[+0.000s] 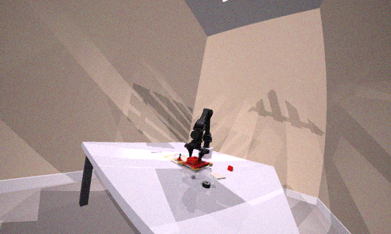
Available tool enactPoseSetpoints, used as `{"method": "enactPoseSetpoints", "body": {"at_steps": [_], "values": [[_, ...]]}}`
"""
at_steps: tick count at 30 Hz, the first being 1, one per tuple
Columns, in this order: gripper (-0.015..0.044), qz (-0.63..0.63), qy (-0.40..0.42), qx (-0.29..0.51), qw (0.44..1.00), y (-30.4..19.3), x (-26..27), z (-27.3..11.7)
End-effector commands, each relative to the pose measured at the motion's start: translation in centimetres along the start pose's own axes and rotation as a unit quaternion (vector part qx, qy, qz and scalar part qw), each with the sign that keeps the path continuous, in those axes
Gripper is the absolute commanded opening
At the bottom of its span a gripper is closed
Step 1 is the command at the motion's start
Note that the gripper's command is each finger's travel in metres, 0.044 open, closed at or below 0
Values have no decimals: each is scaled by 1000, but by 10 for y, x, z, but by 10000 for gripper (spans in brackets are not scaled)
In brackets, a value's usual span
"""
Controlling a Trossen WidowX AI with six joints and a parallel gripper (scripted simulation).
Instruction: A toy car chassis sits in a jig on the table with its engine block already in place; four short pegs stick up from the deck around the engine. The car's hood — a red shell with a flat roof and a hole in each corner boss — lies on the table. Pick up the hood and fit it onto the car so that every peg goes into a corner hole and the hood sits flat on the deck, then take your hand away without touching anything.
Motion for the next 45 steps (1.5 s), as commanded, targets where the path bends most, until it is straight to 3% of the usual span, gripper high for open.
{"method": "enactPoseSetpoints", "body": {"at_steps": [1,45], "values": [[0,-1,-1,-1,1000,1,0,-3],[0,0,-1,-1,1000,0,0,8]]}}
Point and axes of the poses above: the point midway between the two fingers, 35 mm back from their tips, its own z axis out along the fingers, its own x axis across the jaws, y = z × x, the point moved 6 cm from there along -z, back along the fingers
